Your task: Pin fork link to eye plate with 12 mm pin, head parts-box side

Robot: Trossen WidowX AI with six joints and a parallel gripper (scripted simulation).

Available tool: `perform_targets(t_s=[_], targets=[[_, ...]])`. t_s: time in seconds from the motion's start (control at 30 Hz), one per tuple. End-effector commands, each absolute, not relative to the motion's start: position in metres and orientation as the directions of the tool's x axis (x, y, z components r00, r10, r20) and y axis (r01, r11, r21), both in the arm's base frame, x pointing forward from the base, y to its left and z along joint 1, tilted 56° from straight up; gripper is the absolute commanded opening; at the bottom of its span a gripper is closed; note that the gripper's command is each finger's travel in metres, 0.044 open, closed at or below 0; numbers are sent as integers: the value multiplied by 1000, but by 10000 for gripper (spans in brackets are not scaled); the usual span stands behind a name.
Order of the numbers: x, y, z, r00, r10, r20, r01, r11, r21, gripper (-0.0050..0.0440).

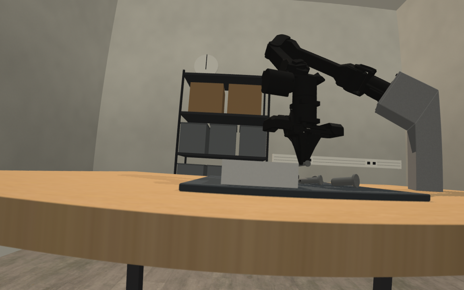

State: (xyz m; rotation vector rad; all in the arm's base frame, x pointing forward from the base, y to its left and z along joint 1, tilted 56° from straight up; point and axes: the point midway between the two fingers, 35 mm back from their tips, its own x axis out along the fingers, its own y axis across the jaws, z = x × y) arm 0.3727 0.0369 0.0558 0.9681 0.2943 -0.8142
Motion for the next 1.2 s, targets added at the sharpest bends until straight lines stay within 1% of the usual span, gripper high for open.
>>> perform_targets(t_s=[0.0, 0.5, 0.7, 0.77, 1.17], targets=[[371, 39, 62, 682, -478, -553, 719, 304, 625, -50], [367, 39, 59, 681, -479, -555, 721, 305, 622, -50], [326, 30, 13, 673, -482, -561, 730, 308, 610, -50], [319, 28, 7, 673, -483, -561, 730, 308, 610, -50], [320, 28, 9, 677, -479, -559, 726, 309, 615, -50]])
